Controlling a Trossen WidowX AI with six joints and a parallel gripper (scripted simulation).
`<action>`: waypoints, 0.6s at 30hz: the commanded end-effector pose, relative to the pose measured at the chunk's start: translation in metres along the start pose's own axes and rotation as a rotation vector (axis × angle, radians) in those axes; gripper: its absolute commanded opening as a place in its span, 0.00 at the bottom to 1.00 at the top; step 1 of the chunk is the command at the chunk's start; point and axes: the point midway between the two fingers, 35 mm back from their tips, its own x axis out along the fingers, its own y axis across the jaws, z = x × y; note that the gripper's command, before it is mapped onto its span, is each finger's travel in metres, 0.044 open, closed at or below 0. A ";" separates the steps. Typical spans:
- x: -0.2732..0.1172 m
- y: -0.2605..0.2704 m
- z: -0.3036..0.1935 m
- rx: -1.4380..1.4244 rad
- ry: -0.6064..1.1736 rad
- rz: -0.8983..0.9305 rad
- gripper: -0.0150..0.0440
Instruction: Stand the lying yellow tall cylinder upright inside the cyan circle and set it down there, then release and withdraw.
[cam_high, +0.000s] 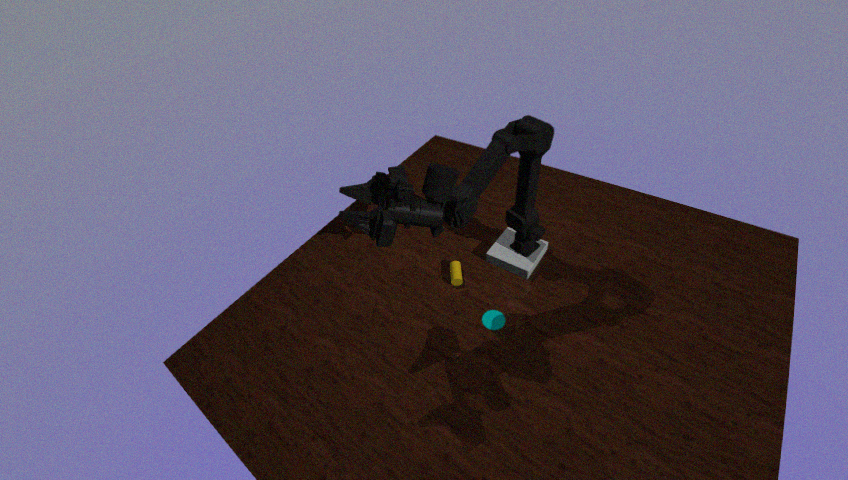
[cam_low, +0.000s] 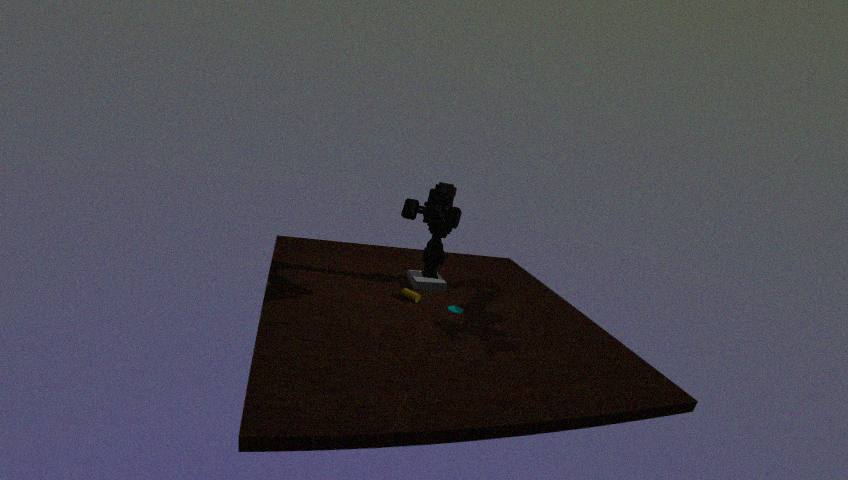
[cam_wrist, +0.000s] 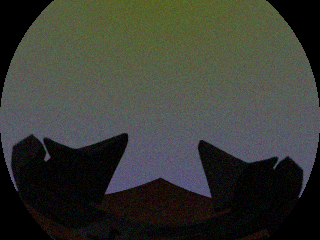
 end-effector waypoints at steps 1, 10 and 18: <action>0.000 0.000 -0.001 -0.007 0.007 0.002 0.89; -0.006 0.002 -0.069 -0.355 0.365 0.125 0.78; -0.042 -0.009 -0.126 -0.638 0.706 0.311 0.78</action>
